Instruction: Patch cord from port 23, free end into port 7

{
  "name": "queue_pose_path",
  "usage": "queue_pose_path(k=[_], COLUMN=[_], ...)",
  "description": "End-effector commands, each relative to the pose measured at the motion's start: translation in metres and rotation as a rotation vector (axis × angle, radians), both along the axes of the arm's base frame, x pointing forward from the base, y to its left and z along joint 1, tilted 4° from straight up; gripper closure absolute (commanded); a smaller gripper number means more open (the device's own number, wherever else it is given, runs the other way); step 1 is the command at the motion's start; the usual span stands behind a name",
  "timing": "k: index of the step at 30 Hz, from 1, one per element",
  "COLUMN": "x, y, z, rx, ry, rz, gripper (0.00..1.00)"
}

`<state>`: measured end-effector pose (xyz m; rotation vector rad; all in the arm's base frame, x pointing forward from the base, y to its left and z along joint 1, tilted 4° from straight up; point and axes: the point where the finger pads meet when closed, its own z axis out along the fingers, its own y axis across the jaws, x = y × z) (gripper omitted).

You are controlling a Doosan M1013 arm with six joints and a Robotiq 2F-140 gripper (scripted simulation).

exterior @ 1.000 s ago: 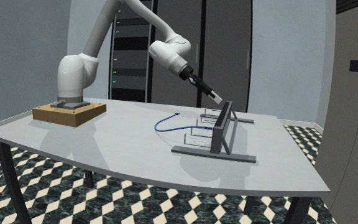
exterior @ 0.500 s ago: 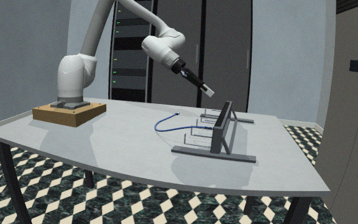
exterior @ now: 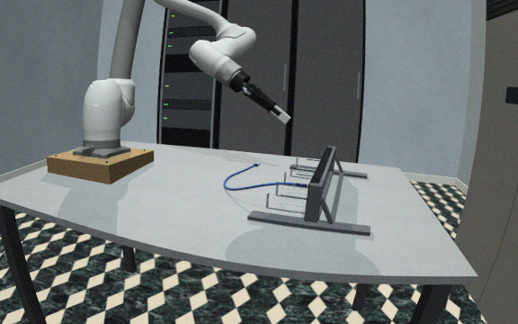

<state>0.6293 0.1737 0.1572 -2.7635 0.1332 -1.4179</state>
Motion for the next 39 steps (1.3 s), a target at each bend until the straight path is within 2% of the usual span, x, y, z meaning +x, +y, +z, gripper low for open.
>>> queue_pose_path(k=[1,10,30,39], x=[-0.004,-0.005,-0.010,-0.011], y=[0.000,-0.007,-0.086,-0.099], z=[0.004,0.003,-0.002,-0.003], rx=[-0.004,-0.004,-0.004,-0.004], ry=[0.004,0.004,0.004,0.004], rz=[-0.004,-0.004,-0.004,-0.004], gripper=[1.00,1.00,1.00,1.00])
